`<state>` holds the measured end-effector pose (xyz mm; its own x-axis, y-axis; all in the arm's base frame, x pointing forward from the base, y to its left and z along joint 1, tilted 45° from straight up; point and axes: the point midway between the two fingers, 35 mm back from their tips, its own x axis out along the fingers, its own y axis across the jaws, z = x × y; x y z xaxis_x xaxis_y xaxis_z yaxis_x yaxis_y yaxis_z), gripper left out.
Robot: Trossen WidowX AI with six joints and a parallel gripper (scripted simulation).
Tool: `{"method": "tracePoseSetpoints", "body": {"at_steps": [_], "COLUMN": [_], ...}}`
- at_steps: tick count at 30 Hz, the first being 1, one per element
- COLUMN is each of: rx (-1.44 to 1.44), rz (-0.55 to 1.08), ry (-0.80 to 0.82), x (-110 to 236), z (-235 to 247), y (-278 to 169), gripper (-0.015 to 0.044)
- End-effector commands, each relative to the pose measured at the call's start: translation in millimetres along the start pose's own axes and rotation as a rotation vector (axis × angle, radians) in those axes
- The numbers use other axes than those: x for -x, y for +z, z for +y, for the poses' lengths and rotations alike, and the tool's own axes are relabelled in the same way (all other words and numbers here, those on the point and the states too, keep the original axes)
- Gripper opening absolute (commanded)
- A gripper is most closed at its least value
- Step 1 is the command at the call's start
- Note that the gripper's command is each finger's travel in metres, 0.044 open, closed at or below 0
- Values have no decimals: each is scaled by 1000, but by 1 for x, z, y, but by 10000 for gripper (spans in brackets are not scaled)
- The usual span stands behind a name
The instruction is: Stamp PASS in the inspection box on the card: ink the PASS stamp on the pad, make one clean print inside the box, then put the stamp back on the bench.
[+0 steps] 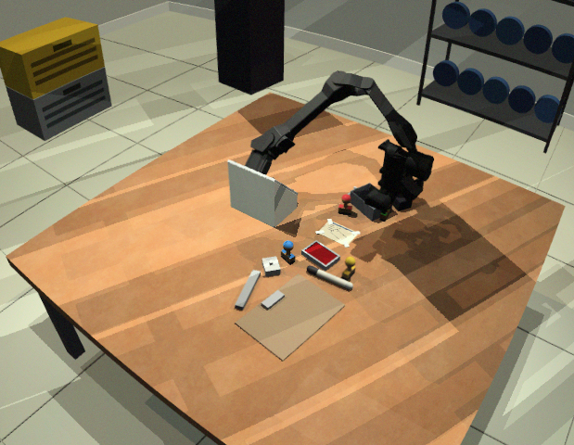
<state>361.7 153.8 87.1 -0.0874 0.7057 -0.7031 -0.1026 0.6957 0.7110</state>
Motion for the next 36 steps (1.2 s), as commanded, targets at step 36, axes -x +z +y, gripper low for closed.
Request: {"method": "tracePoseSetpoints", "body": {"at_steps": [36], "rx": [3], "rz": [-2], "ry": [-3], "x": [19], "z": [-22], "y": [-2], "gripper": [0]}}
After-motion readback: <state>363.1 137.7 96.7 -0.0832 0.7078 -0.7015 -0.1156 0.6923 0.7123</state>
